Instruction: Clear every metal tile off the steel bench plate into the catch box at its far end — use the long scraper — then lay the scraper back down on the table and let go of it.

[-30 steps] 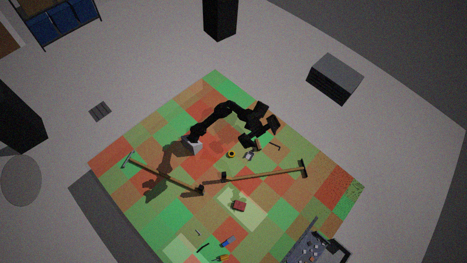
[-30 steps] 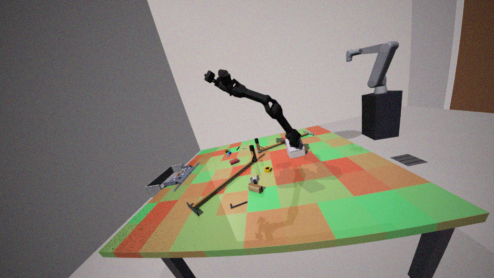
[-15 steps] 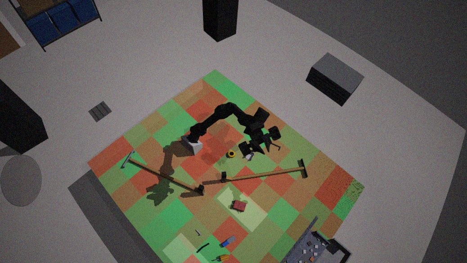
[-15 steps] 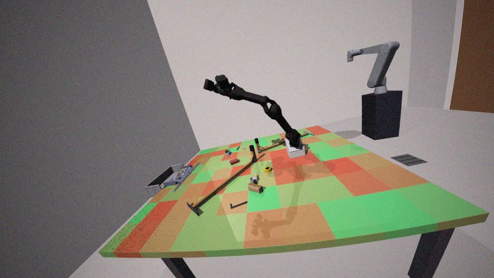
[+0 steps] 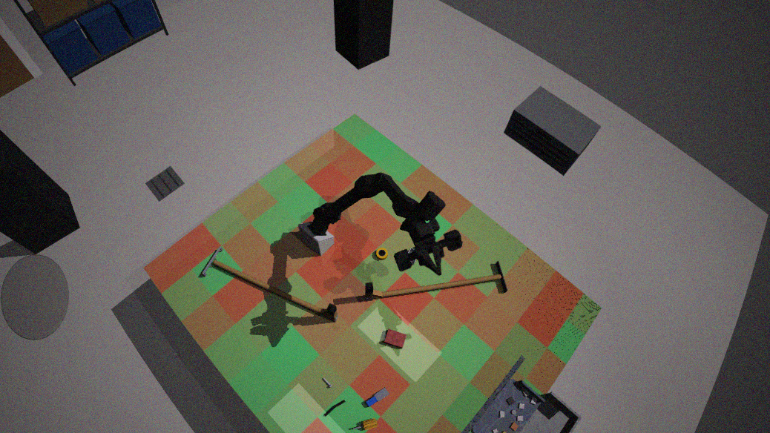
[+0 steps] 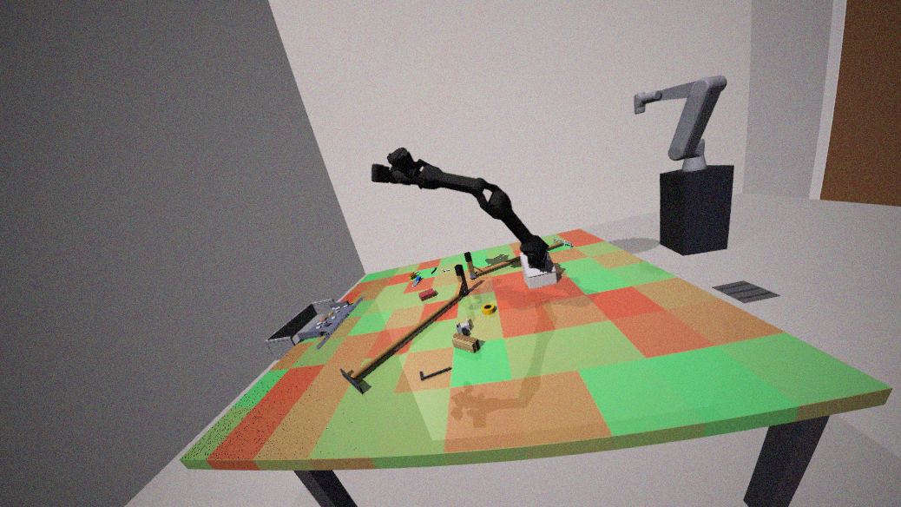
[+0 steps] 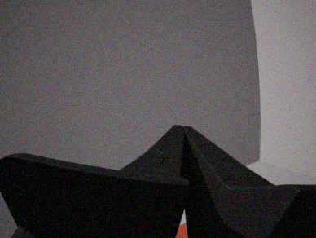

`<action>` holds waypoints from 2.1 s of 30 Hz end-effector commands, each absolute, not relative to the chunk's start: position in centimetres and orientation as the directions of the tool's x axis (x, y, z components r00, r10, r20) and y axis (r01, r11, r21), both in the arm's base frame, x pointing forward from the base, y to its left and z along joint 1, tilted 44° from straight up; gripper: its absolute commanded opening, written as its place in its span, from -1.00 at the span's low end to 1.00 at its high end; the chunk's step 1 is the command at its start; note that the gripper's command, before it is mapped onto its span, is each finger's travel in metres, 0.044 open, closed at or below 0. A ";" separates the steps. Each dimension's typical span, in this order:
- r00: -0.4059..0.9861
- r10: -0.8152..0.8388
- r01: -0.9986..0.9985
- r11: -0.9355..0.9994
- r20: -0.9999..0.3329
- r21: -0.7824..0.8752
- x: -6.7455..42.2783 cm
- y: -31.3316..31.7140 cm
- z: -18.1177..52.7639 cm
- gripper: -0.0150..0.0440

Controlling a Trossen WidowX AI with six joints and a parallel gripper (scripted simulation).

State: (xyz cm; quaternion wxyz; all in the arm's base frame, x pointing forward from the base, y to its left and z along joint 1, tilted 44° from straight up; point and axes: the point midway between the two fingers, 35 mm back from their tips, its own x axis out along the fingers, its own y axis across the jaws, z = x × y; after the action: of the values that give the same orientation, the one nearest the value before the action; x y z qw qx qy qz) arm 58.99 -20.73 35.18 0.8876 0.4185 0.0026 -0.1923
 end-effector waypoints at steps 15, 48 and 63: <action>0.933 -0.141 0.335 0.680 -0.332 0.653 60.6 -16.5 28.2 -0.49; 0.807 0.223 0.174 0.796 -0.547 0.580 60.1 -8.3 17.5 -0.49; 0.703 0.380 0.071 0.803 -0.601 0.591 58.6 -4.5 13.3 -0.49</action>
State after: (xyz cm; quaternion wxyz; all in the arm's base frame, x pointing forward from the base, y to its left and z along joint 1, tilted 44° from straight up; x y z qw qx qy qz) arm 59.07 -5.48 14.54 0.8798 0.3050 0.3577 0.0702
